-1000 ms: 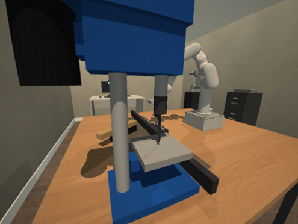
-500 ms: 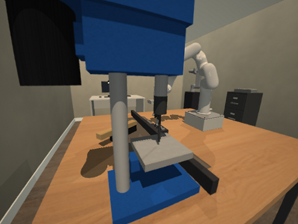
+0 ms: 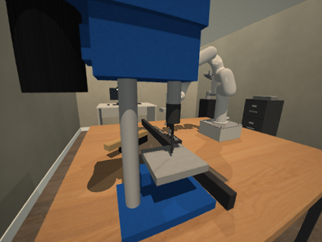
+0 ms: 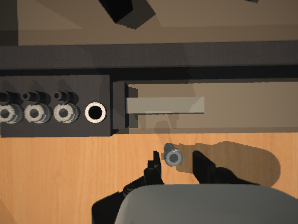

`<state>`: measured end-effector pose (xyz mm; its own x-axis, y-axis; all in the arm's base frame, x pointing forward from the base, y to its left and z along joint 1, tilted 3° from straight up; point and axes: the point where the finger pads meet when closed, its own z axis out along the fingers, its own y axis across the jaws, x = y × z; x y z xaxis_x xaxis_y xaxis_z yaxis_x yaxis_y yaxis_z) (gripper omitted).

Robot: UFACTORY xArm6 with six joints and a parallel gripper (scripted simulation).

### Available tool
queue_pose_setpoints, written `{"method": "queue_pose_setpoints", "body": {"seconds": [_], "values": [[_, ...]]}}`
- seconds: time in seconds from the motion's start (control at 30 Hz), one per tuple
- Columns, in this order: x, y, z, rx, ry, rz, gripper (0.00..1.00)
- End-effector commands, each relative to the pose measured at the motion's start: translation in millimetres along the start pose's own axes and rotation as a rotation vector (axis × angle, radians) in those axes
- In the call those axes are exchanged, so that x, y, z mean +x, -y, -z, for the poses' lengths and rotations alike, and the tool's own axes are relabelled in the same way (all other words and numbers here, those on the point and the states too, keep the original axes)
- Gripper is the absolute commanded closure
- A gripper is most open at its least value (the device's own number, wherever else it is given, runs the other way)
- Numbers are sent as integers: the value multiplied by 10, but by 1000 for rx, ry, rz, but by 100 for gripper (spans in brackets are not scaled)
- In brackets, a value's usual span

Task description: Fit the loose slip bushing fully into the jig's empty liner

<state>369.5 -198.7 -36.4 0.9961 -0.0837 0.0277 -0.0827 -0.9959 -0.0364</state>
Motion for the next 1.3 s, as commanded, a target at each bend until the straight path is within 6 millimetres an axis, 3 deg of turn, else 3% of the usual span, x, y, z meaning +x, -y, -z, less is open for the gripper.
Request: {"method": "queue_pose_setpoints", "body": {"seconds": [0.0, 1.27], "values": [[16, -7, 12, -2, -3, 0, 50], [17, -7, -84, -2, -3, 0, 50]]}}
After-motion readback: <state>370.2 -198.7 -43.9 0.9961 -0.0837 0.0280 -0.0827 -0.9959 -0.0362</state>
